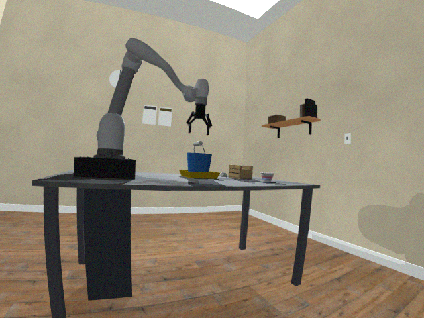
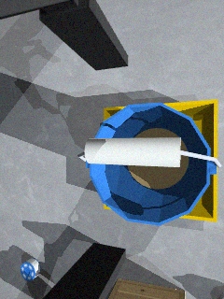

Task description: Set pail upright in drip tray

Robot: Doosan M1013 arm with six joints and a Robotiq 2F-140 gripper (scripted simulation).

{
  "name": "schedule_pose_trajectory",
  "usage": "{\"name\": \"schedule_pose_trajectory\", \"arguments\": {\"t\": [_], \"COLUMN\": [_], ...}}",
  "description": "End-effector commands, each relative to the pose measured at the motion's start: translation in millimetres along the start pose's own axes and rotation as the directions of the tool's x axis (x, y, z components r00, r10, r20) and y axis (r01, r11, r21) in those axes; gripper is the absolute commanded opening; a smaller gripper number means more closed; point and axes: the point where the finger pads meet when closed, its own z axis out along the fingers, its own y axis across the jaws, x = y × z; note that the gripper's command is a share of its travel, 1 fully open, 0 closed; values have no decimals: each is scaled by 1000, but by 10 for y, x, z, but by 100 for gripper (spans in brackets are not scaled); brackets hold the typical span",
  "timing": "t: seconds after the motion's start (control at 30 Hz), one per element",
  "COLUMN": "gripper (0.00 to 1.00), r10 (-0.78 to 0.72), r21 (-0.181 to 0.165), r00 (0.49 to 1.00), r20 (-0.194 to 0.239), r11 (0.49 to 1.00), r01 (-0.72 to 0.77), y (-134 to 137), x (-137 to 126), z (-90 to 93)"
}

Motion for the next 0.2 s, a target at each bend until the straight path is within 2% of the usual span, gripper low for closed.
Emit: {"name": "schedule_pose_trajectory", "arguments": {"t": [0.0,0.17], "gripper": [100,100], "r10": [2,2], "r21": [-5,-5], "r00": [1000,1000], "r20": [-4,-4], "r11": [1000,1000], "r01": [-2,-2], "y": [0,0], "x": [28,28], "z": [-48,-48]}}
